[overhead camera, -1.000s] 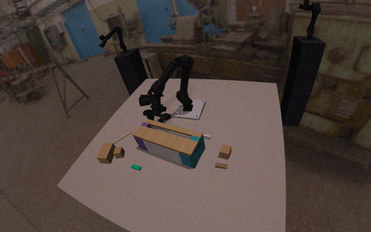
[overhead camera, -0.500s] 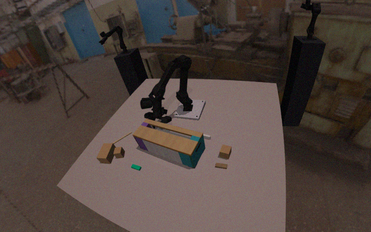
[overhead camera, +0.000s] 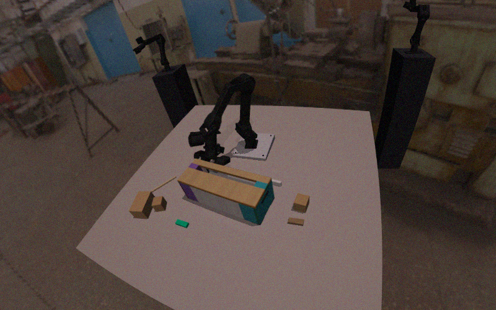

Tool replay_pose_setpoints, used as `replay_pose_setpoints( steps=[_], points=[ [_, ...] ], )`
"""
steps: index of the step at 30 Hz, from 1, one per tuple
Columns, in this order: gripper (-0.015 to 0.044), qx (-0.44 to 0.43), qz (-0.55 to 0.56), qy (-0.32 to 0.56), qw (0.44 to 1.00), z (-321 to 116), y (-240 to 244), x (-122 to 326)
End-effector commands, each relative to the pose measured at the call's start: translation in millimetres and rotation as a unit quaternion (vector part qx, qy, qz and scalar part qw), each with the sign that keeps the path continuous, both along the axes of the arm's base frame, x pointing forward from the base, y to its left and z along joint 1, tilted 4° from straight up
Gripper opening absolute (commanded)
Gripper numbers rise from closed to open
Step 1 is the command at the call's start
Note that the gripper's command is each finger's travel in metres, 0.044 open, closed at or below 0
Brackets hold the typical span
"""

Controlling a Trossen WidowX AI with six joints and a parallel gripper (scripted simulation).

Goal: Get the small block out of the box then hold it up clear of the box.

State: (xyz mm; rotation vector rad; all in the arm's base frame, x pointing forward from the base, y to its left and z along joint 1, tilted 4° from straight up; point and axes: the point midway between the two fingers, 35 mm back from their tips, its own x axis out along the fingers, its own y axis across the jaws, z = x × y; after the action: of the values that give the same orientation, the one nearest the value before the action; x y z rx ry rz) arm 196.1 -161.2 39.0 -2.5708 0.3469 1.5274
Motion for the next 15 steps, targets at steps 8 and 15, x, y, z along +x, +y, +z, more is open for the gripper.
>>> replay_pose_setpoints(
  steps=[8,15],
  points=[
    [0.0,-0.002,0.0,-0.001,1.0,52.8,-0.6,-2.4],
    [0.0,-0.003,-0.009,-0.002,1.0,66.3,-0.2,-3.7]
  ],
)
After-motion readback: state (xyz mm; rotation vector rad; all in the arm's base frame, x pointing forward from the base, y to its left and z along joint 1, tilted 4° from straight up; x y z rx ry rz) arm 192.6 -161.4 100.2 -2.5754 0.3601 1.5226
